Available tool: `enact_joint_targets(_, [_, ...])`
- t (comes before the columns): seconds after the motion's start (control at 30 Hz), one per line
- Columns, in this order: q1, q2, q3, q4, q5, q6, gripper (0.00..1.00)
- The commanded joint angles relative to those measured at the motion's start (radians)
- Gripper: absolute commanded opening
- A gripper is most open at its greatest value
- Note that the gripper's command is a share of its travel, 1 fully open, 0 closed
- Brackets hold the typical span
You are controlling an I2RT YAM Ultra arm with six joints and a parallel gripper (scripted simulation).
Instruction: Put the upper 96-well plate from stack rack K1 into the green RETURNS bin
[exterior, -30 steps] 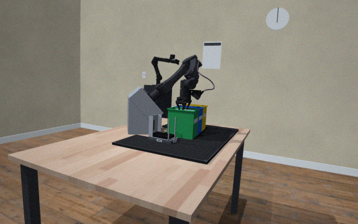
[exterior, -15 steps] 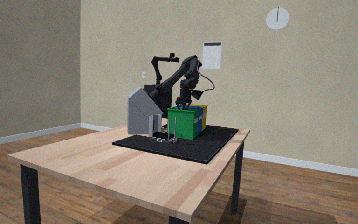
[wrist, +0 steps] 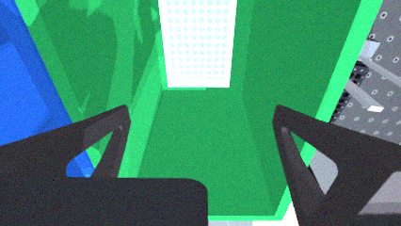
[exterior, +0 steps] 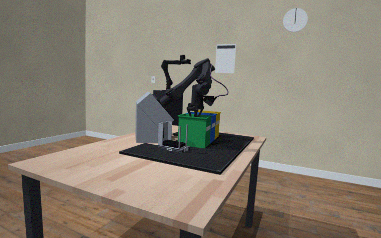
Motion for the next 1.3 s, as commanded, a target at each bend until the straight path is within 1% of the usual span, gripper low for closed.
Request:
enact_joint_targets(0.0, [-0.011, -0.008, 0.004, 0.014, -0.002, 0.001, 0.99])
enact_joint_targets(1.07, [-0.011, -0.008, 0.004, 0.014, -0.002, 0.001, 0.99])
enact_joint_targets(1.1, [-0.011, -0.008, 0.004, 0.014, -0.002, 0.001, 0.82])
enact_joint_targets(1.27, [-0.011, -0.008, 0.004, 0.014, -0.002, 0.001, 0.82])
